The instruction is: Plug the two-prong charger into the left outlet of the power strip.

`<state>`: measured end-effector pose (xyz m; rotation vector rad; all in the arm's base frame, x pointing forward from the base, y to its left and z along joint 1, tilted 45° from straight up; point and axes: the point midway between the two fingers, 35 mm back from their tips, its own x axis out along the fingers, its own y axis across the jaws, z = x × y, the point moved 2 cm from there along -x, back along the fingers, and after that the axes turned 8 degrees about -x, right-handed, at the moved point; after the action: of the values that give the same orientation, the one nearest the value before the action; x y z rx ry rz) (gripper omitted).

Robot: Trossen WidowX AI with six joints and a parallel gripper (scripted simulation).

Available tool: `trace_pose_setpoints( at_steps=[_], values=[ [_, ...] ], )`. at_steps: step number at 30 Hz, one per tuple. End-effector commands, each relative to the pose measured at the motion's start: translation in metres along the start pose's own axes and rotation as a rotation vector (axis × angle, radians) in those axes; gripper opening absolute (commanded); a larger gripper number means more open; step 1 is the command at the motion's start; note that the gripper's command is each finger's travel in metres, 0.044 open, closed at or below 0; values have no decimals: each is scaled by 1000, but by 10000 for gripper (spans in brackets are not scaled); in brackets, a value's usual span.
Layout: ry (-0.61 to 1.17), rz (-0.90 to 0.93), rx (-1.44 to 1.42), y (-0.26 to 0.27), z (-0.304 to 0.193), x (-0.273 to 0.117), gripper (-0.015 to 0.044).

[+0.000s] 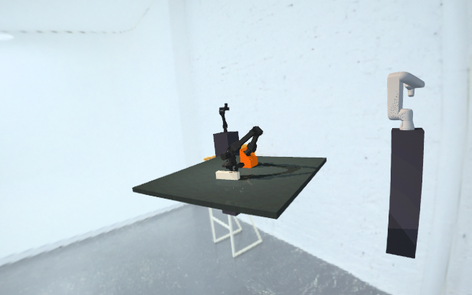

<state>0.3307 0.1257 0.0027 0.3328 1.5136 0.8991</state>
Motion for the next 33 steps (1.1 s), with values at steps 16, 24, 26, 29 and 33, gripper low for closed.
trace_pose_setpoints(
  at_steps=[16,24,26,29,33],
  values=[
    [-12,0,-8,-1,12,-1,0],
    [-12,0,-8,-1,16,-1,0],
    [-12,0,-8,-1,16,-1,0],
    [-12,0,-8,-1,18,0,0],
    [-12,0,-8,-1,19,0,0]
  ],
)
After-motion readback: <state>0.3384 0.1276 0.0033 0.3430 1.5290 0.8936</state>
